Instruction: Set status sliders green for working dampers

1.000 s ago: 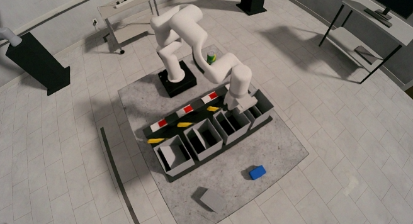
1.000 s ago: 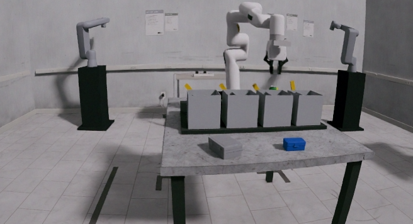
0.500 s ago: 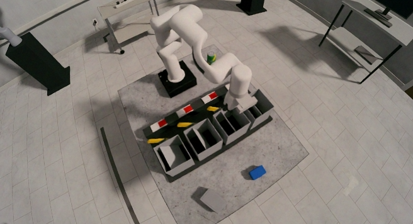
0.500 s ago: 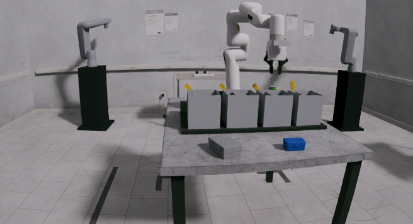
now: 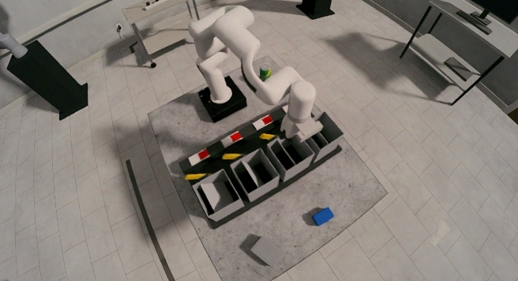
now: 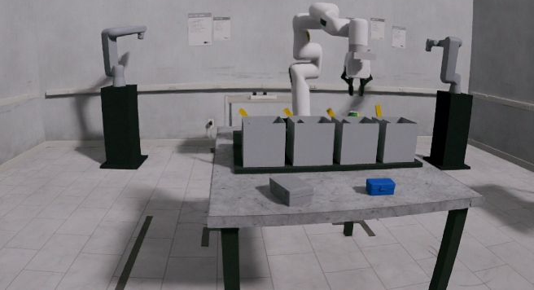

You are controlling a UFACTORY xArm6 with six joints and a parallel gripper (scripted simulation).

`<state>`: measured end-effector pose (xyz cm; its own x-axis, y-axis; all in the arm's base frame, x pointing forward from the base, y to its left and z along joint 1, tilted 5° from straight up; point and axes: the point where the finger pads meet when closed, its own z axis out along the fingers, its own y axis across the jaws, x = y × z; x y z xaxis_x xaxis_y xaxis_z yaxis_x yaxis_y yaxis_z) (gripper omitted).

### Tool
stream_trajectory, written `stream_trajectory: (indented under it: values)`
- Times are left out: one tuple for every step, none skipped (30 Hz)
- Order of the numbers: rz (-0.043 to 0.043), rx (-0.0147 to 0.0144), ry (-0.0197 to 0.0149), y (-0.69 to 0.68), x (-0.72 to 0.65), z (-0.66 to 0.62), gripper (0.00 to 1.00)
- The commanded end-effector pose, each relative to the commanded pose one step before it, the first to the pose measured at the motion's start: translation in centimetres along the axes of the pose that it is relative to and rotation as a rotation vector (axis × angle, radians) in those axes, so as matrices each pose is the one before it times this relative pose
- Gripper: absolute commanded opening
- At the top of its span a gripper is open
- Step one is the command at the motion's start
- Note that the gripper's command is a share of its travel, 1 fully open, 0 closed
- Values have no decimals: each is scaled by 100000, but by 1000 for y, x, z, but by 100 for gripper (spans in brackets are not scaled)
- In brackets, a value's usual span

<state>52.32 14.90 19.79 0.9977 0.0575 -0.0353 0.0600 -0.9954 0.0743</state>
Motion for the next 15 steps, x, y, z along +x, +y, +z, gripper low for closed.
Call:
stream_trajectory:
  values:
    - [15, 127, 513, -19, 103, -231, 39]
    - [0, 0, 0, 0, 0, 0, 39]
    - [0, 0, 0, 0, 0, 0, 39]
    - [0, 0, 0, 0, 0, 0, 39]
    - [0, 0, 0, 0, 0, 0, 39]
    - [0, 0, 0, 0, 0, 0, 39]
    - [0, 0, 0, 0, 0, 0, 39]
    - [0, 0, 0, 0, 0, 0, 39]
    - [0, 0, 0, 0, 0, 0, 39]
    - [0, 0, 0, 0, 0, 0, 39]
    - [0, 0, 0, 0, 0, 0, 39]
    - [2, 2, 2, -202, 42, -10, 39]
    - [12, 11, 11, -1142, 216, -54, 39]
    - [20, 19, 17, -2385, 350, -85, 39]
    - [4, 4, 3, -647, 72, -17, 39]
